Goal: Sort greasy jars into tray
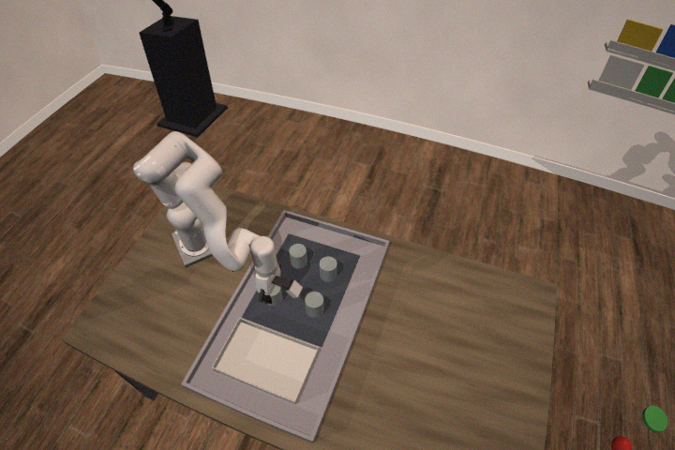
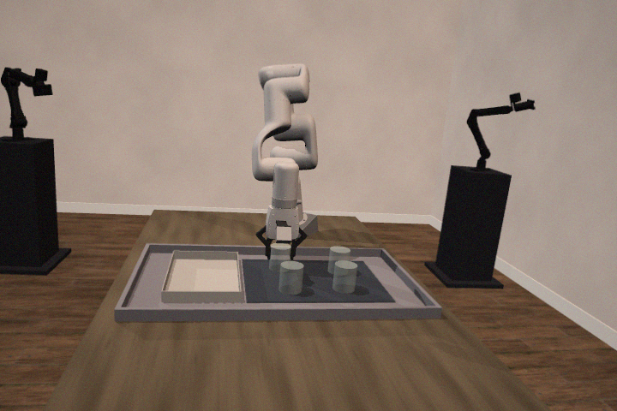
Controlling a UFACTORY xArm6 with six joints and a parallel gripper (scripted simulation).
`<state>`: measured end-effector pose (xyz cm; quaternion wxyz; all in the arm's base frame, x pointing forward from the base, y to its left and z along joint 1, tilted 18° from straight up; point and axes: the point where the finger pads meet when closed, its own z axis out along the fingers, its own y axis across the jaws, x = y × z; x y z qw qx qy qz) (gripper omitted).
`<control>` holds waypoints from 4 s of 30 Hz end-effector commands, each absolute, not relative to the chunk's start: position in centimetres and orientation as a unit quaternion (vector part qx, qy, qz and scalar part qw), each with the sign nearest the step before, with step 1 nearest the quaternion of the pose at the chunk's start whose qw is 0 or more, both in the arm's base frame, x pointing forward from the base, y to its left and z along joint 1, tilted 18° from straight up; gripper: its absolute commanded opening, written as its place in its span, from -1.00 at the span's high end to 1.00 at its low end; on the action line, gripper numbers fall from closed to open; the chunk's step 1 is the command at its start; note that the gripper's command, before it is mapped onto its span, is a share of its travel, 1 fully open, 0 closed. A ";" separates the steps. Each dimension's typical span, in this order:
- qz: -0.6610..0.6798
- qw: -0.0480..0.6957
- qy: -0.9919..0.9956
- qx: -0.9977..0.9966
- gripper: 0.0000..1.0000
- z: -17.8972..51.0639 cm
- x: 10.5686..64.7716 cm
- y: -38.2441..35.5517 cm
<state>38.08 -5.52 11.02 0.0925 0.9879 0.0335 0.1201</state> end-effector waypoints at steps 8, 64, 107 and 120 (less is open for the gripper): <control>0.122 0.093 0.034 0.988 -0.34 11.1 38.2 -5.5; 0.122 0.093 0.034 0.988 1.00 17.2 36.6 -4.4; 0.122 0.093 0.034 0.988 1.00 24.8 36.1 -6.1; 0.122 0.093 0.034 0.988 1.00 25.9 37.6 -10.0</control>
